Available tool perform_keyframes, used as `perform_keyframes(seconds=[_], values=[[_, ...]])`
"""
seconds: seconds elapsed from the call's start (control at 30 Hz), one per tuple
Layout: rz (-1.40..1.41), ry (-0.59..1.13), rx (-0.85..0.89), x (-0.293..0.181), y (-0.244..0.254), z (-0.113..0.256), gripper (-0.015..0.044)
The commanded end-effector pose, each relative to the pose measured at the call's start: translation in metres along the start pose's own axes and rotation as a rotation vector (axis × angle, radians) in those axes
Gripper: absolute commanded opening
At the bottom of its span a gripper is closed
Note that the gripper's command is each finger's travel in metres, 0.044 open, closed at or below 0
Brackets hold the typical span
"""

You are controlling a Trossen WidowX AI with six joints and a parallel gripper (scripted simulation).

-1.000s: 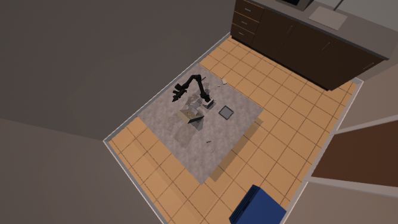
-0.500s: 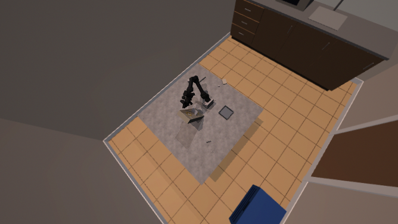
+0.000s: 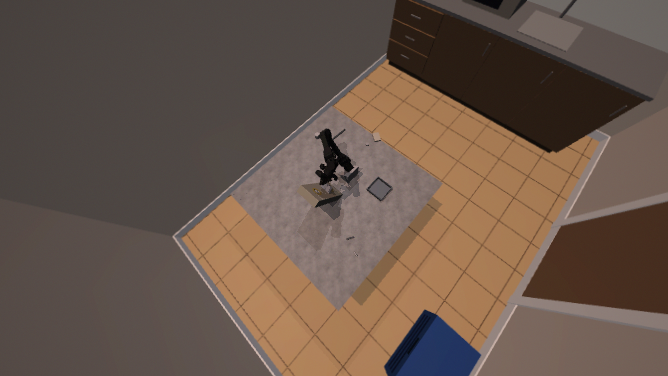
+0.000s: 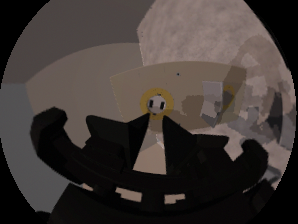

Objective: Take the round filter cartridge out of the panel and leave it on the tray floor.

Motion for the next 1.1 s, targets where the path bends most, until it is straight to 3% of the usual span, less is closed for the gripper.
perform_keyframes(seconds=[0.0, 1.07], values=[[-0.007, -0.008, 0.003, -0.002, -0.001, 0.001, 0.0101], [-0.009, -0.007, 0.003, -0.001, -0.001, -0.05, 0.0101]])
Point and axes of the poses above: the point midway between the two fingers, 35 mm back from their tips, its own z axis back along the fingers, its own y axis across the jaws, x = y × z, the point moved 3 cm from there along z, back along the fingers, and after that the axes turned 9 degrees about z, right-handed, at the moved point
